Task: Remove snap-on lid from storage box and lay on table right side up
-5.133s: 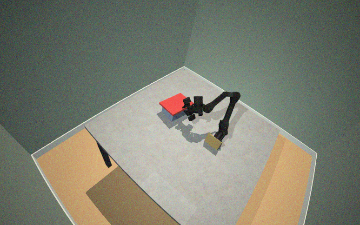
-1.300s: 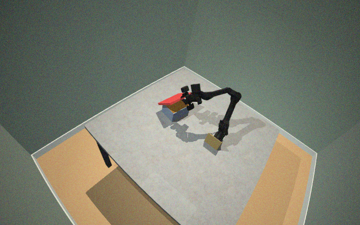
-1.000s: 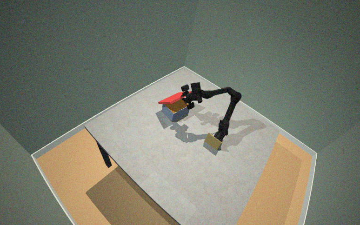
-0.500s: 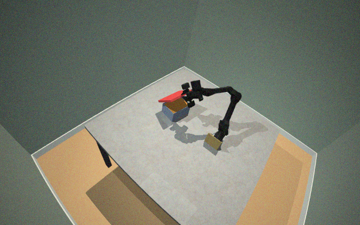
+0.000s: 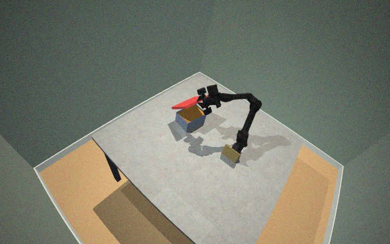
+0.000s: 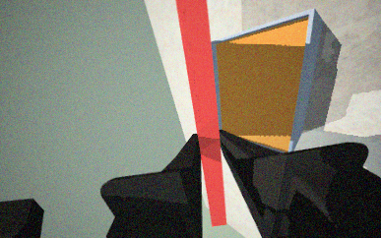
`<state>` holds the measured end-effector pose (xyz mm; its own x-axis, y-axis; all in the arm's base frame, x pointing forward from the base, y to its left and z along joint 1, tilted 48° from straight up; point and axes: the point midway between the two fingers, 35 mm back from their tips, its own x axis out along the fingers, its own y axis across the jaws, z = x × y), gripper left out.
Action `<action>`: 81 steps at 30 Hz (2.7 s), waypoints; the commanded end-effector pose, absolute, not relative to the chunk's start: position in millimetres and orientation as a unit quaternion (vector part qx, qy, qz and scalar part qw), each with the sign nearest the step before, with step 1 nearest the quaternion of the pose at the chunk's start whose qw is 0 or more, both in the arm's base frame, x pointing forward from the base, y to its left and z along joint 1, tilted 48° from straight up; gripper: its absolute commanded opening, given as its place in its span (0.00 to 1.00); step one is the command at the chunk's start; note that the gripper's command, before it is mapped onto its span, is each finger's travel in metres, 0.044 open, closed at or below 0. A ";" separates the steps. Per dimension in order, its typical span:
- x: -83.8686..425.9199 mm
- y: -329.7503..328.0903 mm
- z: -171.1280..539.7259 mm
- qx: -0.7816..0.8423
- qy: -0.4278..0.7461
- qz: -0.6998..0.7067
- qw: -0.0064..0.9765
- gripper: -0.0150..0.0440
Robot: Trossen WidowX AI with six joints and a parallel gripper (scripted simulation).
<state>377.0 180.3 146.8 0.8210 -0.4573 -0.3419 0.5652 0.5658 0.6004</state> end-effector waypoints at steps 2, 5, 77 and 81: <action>375.1 172.5 150.6 0.366 0.072 -0.289 0.882 0.25; 373.8 168.3 154.5 0.366 0.072 -0.289 0.882 0.25; 342.7 70.5 254.2 0.363 0.073 -0.290 0.883 0.25; 340.9 65.1 259.8 0.363 0.073 -0.290 0.883 0.25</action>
